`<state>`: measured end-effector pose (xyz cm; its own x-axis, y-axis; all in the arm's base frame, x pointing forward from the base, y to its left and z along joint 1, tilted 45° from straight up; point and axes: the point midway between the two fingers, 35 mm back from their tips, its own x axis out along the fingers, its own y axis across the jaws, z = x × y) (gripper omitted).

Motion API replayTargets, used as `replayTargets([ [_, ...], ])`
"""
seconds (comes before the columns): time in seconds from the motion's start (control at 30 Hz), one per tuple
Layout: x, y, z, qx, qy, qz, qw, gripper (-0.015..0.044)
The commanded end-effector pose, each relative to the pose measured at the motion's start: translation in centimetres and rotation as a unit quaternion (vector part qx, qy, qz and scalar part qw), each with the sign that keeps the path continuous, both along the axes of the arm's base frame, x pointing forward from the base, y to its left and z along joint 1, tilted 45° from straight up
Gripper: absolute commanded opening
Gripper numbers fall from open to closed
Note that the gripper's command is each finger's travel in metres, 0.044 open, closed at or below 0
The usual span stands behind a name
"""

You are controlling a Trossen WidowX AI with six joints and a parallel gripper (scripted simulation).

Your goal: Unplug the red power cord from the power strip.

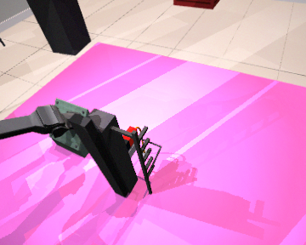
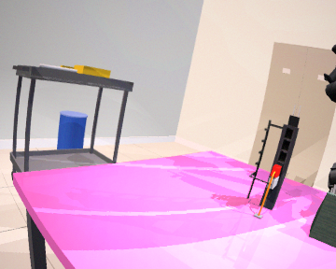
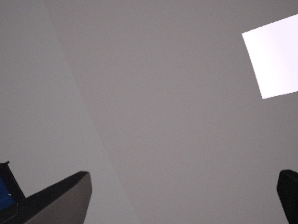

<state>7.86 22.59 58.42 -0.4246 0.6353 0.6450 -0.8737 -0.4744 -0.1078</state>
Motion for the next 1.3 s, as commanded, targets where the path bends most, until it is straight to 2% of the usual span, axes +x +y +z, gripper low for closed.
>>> replayTargets([
  [0.0,0.2,0.1,0.0,-0.001,0.003,-0.002,1.0,0.0374],
  [0.27,9.9,5.5,-3.1,-0.053,0.132,-0.123,0.982,0.0164],
  [0.53,19.6,9.7,-11.1,-0.161,0.231,-0.28,0.918,0.016],
  [0.8,26.7,11.0,-22.7,-0.32,0.269,-0.422,0.804,0.016],
  [1.03,29.9,9.0,-34.0,-0.486,0.249,-0.503,0.669,0.016],
  [1.27,29.6,4.4,-44.4,-0.664,0.182,-0.519,0.507,0.016],
])
